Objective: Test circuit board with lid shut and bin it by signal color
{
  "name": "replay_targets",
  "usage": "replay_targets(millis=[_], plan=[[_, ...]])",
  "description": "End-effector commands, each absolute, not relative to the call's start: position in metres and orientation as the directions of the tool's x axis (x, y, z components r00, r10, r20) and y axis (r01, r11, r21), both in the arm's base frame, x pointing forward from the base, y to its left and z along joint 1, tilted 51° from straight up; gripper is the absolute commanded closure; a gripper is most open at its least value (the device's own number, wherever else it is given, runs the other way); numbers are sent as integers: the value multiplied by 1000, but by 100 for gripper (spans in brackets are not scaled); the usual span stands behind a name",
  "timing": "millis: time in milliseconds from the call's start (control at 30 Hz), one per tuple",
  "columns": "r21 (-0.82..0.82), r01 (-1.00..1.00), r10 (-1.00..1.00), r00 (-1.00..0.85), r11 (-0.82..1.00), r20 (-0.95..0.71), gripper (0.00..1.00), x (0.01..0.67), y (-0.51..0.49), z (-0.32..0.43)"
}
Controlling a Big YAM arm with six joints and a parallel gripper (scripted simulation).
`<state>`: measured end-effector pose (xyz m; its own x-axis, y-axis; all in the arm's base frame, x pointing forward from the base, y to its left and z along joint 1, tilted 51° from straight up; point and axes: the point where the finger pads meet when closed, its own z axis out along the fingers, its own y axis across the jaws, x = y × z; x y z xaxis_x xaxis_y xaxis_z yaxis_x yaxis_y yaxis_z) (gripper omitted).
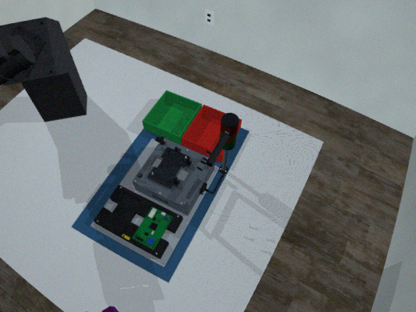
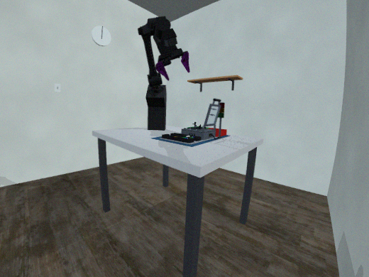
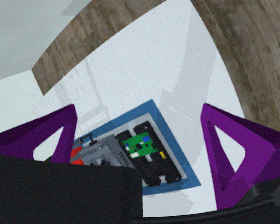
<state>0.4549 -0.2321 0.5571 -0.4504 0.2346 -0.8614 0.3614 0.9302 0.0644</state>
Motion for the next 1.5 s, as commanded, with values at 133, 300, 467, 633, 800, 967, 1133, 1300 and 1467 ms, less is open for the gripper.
replay_targets(millis=[133, 300, 467, 633, 800, 967, 1133, 1300, 1467], plan=[[62, 359, 228, -440, 931, -868, 0, 452, -230, 564], [62, 359, 228, -440, 931, -868, 0, 452, -230, 564], [62, 359, 228, -440, 931, -868, 0, 452, -230, 564], [33, 336, 188, -439, 941, -879, 0, 449, -218, 572], [-121, 271, 44, -532, 955, -846, 0, 447, -197, 549], [-305, 144, -138, -659, 941, -739, 0, 466, -181, 496], [-461, 39, -314, -682, 886, -660, 0, 452, -156, 491], [-593, -126, -483, -724, 795, -493, 0, 446, -134, 458], [-690, -306, -639, -712, 656, -291, 0, 440, -113, 427]])
